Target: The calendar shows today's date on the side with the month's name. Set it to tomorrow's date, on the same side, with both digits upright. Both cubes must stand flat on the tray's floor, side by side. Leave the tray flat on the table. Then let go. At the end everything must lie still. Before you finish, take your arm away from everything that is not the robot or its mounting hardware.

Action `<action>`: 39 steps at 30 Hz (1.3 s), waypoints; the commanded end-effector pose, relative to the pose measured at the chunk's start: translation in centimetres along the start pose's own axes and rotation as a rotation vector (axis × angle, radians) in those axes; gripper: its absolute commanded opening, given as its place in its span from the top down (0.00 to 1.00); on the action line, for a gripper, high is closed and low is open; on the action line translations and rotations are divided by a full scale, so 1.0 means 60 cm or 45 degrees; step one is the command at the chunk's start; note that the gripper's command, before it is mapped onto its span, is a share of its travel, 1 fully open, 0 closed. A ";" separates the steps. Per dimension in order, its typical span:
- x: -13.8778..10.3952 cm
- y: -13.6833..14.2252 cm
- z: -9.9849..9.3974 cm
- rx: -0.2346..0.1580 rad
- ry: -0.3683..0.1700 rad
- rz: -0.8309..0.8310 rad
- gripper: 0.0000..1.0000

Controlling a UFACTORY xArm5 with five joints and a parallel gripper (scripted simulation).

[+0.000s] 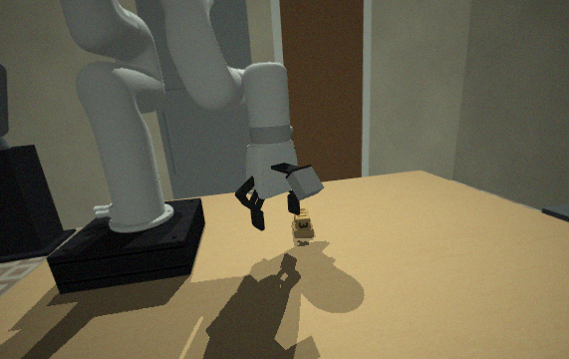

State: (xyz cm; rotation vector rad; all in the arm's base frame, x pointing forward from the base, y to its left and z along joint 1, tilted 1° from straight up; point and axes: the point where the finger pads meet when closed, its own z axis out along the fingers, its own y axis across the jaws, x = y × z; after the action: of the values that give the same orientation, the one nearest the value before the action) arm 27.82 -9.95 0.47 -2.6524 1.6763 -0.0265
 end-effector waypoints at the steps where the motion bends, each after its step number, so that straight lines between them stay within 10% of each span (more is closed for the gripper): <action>1: 0.001 -0.001 -0.001 0.002 0.002 0.000 0.00; 22: 0.001 -0.002 -0.097 0.002 0.002 0.000 0.00; 39: 0.001 -0.003 -0.101 0.002 0.002 0.008 0.00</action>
State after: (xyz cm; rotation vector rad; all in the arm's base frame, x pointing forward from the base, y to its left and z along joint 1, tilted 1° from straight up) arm 27.71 -9.86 6.44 -2.6523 1.6767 -0.0255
